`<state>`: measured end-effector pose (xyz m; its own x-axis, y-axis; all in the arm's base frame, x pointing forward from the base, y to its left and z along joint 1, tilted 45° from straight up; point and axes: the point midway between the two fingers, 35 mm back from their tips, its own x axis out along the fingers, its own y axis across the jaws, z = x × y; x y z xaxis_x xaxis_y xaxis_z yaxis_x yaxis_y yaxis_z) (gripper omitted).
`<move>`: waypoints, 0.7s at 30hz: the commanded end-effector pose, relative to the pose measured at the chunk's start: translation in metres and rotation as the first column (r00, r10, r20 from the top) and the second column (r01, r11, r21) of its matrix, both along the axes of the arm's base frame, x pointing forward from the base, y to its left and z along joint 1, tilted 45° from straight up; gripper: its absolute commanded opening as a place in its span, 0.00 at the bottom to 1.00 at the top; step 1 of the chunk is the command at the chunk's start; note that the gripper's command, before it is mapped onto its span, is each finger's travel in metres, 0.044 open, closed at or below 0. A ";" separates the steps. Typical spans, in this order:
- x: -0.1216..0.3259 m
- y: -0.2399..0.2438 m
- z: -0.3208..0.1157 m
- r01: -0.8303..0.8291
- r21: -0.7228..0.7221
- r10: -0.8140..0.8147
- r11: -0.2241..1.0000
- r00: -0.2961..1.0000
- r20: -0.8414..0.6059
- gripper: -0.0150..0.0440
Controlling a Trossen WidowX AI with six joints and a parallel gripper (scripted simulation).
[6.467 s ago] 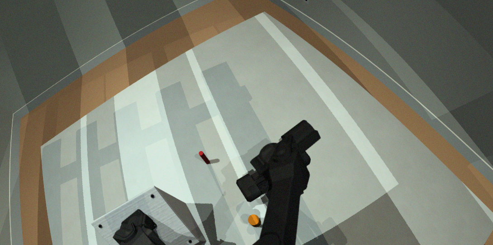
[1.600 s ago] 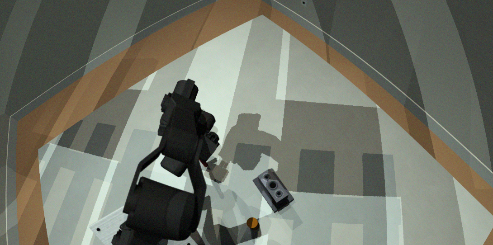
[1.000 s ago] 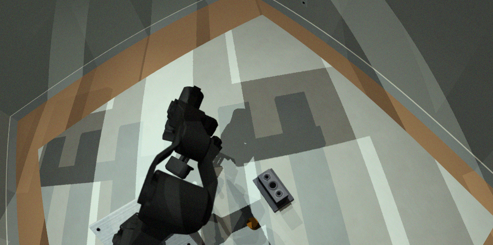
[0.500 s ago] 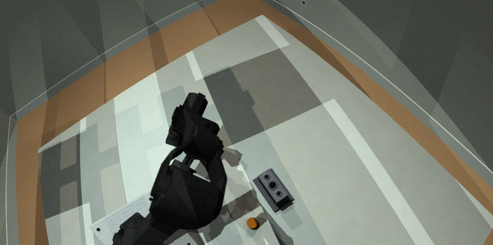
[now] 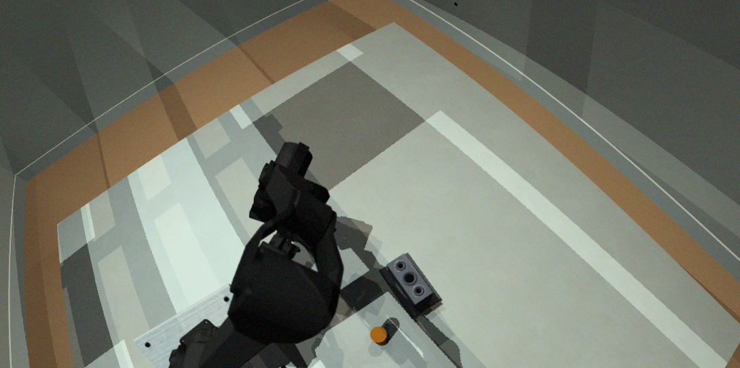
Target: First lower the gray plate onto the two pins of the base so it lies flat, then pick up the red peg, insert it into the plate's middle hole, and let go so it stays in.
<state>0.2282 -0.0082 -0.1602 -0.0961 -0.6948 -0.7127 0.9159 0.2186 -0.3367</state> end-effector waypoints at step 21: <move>0.004 0.009 0.008 -0.008 -0.001 0.008 1.000 1.000 -0.002 0.25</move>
